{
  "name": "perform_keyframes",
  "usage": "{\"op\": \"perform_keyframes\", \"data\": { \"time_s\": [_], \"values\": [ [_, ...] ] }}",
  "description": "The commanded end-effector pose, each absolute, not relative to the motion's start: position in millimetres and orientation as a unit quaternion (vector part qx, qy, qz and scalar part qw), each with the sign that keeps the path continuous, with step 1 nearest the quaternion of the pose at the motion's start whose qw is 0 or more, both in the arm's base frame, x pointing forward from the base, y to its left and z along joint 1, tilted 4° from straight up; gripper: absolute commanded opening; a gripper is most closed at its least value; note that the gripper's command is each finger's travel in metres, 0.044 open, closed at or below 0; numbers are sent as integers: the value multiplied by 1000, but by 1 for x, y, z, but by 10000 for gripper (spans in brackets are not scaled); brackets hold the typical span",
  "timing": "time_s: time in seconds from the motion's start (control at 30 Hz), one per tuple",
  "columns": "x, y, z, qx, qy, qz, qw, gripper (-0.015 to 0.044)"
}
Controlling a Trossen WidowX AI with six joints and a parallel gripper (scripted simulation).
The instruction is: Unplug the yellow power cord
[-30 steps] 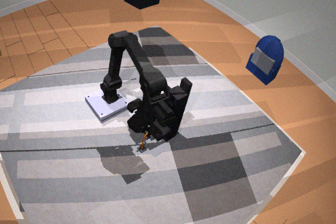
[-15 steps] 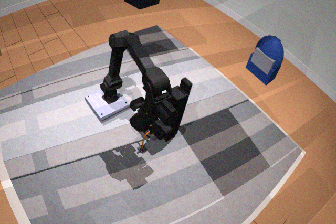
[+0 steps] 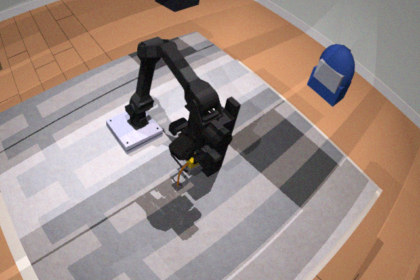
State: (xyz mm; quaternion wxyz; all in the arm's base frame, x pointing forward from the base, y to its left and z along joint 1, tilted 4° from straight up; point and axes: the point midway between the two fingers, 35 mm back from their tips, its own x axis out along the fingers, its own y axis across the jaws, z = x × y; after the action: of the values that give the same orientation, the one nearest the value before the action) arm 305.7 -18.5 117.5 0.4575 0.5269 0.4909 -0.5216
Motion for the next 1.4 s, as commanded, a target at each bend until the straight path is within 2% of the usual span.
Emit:
{"op": "perform_keyframes", "data": {
  "time_s": [0.0, 0.63, 0.73, 1.03, 1.07, 1.37],
  "values": [
    [304, -13, 117, 528, 493, -522, 454, 160],
    [304, -12, 105, 528, 493, -522, 454, 160],
    [305, -13, 107, 527, 491, -521, 458, 81],
    [305, -13, 107, 527, 491, -521, 458, 21],
    [305, -13, 107, 527, 491, -521, 458, 0],
    [305, -25, 107, 527, 491, -522, 457, 0]
  ]
}}
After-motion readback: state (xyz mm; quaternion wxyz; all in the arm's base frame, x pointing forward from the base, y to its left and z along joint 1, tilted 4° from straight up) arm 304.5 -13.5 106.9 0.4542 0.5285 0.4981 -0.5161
